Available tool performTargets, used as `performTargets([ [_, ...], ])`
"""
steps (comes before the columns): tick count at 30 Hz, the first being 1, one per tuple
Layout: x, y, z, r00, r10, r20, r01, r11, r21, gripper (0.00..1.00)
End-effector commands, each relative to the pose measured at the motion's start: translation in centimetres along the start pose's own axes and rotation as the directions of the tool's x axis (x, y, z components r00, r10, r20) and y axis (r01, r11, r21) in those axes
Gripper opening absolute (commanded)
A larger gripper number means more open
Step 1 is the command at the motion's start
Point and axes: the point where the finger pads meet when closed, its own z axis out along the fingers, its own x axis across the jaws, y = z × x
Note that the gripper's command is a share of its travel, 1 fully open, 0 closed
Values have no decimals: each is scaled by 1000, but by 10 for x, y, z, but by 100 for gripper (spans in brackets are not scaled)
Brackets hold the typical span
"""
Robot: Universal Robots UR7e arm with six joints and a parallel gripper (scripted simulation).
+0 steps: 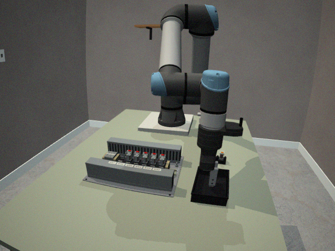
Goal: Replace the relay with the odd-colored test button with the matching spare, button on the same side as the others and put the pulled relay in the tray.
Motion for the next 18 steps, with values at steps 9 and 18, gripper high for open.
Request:
performTargets([
  [9, 0, 0, 2, 1000, 0, -1, 0, 1000, 0, 0],
  [18, 0, 0, 6, 1000, 0, -1, 0, 1000, 0, 0],
])
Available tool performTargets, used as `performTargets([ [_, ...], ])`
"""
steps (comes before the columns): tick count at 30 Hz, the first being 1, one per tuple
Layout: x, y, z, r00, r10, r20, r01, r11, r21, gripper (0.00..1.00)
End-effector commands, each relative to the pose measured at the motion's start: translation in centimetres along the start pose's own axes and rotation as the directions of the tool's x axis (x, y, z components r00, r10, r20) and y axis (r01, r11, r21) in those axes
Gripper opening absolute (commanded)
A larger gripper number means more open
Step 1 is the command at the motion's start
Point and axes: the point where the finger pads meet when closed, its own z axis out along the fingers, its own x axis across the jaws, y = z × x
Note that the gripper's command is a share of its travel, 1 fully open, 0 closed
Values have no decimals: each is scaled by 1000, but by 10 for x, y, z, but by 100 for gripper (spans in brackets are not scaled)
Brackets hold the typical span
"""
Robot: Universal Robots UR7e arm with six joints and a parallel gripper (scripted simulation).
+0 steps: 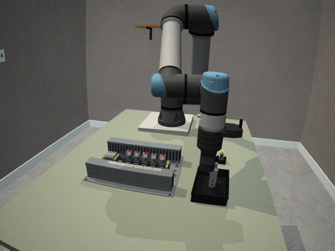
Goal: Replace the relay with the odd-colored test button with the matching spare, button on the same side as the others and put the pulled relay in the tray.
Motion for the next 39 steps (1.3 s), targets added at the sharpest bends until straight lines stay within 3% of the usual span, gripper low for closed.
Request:
performTargets([
  [1, 0, 0, 1, 1000, 0, -2, 0, 1000, 0, 0],
  [27, 0, 0, 7, 1000, 0, -2, 0, 1000, 0, 0],
  [28, 0, 0, 7, 1000, 0, -1, 0, 1000, 0, 100],
  [39, 0, 0, 7, 1000, 0, -1, 0, 1000, 0, 100],
])
